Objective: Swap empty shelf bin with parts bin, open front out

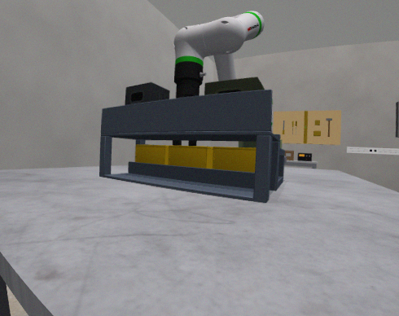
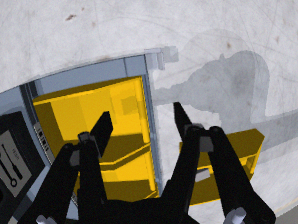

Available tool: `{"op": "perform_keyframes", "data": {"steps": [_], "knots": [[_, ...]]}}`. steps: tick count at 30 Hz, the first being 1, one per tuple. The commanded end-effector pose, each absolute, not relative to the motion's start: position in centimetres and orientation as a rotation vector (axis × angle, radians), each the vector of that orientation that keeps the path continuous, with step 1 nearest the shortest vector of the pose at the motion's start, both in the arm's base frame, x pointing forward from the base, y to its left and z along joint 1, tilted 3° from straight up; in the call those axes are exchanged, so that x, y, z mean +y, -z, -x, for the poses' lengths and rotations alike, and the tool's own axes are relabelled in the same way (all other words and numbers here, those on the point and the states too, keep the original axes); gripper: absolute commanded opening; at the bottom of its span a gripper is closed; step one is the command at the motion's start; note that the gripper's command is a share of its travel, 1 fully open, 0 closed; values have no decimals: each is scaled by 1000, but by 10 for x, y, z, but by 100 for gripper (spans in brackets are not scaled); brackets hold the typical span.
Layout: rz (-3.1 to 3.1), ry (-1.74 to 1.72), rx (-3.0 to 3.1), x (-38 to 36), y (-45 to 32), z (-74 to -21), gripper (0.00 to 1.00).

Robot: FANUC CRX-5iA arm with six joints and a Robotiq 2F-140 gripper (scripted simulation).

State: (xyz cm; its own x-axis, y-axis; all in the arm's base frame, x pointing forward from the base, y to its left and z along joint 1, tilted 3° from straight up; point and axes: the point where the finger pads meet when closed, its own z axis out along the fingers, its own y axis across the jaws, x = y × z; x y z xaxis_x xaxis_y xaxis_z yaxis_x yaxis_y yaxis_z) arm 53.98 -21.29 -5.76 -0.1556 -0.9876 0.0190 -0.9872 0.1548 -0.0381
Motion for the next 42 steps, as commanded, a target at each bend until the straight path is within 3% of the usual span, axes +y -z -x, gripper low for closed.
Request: {"op": "perform_keyframes", "data": {"steps": [1, 42], "knots": [[2034, 68, 2379, -213, 58, -541, 62], [2034, 68, 2379, -214, 69, -541, 62]]}}
